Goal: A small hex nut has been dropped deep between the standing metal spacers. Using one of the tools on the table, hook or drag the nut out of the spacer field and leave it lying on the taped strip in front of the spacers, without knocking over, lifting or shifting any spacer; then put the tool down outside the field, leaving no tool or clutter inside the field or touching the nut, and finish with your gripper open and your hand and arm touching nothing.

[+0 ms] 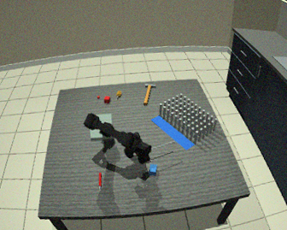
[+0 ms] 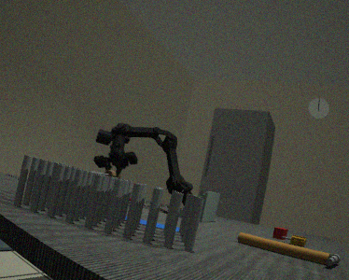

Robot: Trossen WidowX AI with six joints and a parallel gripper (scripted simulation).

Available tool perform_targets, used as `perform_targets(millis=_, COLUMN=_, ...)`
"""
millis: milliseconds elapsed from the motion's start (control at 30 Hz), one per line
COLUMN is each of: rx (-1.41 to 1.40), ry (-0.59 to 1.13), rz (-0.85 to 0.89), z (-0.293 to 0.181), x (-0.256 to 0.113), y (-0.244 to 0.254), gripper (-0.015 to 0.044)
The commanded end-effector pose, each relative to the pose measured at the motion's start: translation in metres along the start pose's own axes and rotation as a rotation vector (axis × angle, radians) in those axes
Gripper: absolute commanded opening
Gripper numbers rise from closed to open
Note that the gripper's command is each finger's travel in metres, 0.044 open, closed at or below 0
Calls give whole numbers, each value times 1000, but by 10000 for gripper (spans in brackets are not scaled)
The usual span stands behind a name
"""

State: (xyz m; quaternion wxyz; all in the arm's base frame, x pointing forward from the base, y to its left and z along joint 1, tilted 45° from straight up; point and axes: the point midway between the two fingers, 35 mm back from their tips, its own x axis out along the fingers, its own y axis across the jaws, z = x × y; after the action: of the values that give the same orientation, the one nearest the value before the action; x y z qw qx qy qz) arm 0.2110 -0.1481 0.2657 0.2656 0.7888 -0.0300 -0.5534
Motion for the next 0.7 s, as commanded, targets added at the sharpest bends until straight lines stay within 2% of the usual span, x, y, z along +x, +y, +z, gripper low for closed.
perform_targets(millis=0, rx=-30, ry=-8, rz=-5, z=-11, x=5, y=-9, gripper=0)
perform_targets(millis=667, rx=-177, ry=-55, rz=27, z=-56, x=23, y=-55, gripper=0)
